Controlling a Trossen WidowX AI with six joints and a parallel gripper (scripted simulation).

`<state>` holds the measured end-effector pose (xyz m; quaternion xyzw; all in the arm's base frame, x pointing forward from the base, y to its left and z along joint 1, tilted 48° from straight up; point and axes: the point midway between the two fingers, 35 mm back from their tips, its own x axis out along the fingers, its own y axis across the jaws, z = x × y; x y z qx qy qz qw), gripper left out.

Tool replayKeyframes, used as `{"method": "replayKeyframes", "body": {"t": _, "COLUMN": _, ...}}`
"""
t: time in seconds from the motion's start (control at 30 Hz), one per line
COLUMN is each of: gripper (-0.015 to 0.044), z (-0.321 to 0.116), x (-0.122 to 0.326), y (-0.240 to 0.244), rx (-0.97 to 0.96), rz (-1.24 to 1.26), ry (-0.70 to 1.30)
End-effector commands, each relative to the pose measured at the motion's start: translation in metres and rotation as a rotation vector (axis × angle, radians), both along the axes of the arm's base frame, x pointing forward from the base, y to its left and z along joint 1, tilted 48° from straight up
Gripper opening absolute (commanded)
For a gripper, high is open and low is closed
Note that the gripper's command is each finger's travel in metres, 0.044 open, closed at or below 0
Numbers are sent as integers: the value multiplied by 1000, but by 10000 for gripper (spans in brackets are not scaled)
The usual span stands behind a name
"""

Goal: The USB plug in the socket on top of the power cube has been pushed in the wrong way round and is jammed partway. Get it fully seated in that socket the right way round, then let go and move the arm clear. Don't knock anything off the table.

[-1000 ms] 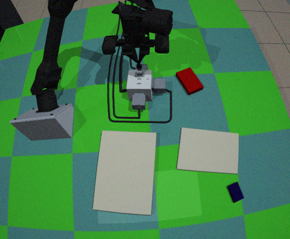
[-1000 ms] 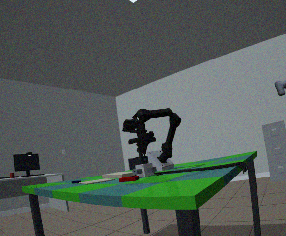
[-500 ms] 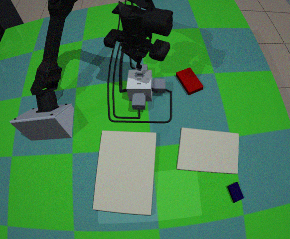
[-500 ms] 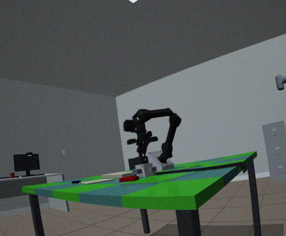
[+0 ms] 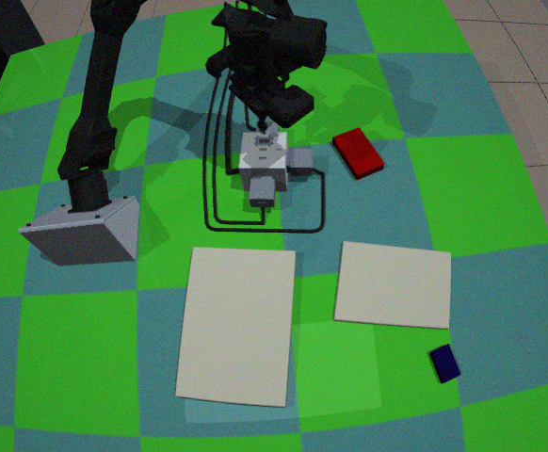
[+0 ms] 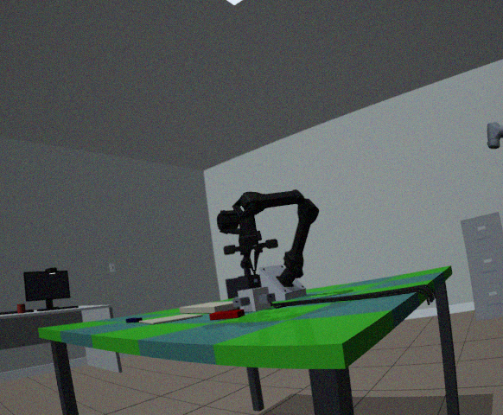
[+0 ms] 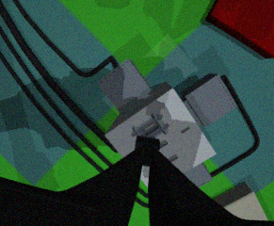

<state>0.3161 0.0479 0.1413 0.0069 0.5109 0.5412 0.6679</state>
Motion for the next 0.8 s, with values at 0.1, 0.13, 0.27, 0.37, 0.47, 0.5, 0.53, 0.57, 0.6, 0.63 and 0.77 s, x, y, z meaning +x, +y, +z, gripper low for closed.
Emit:
{"method": "replayKeyframes", "body": {"t": 0.1, "gripper": 0, "z": -1, "x": -1, "y": 0, "rx": -20, "rz": -123, "ry": 135}}
{"method": "replayKeyframes", "body": {"t": 0.13, "gripper": 0, "z": -1, "x": -1, "y": 0, "rx": -23, "rz": -141, "ry": 154}}
{"method": "replayKeyframes", "body": {"t": 0.27, "gripper": 0, "z": -1, "x": -1, "y": 0, "rx": -34, "rz": -211, "ry": 231}}
{"method": "replayKeyframes", "body": {"t": 0.37, "gripper": 0, "z": -1, "x": -1, "y": 0, "rx": -43, "rz": -264, "ry": 288}}
{"method": "replayKeyframes", "body": {"t": 0.47, "gripper": 0, "z": -1, "x": -1, "y": 0, "rx": -51, "rz": -317, "ry": 345}}
{"method": "replayKeyframes", "body": {"t": 0.5, "gripper": 0, "z": -1, "x": -1, "y": 0, "rx": -54, "rz": -335, "ry": 364}}
{"method": "replayKeyframes", "body": {"t": 0.53, "gripper": 0, "z": -1, "x": -1, "y": 0, "rx": -57, "rz": -353, "ry": 383}}
{"method": "replayKeyframes", "body": {"t": 0.57, "gripper": 0, "z": -1, "x": -1, "y": 0, "rx": -60, "rz": -370, "ry": 403}}
{"method": "replayKeyframes", "body": {"t": 0.6, "gripper": 0, "z": -1, "x": -1, "y": 0, "rx": -62, "rz": -388, "ry": 422}}
{"method": "replayKeyframes", "body": {"t": 0.63, "gripper": 0, "z": -1, "x": -1, "y": 0, "rx": -65, "rz": -406, "ry": 441}}
{"method": "replayKeyframes", "body": {"t": 0.77, "gripper": 0, "z": -1, "x": -1, "y": 0, "rx": -77, "rz": -476, "ry": 517}}
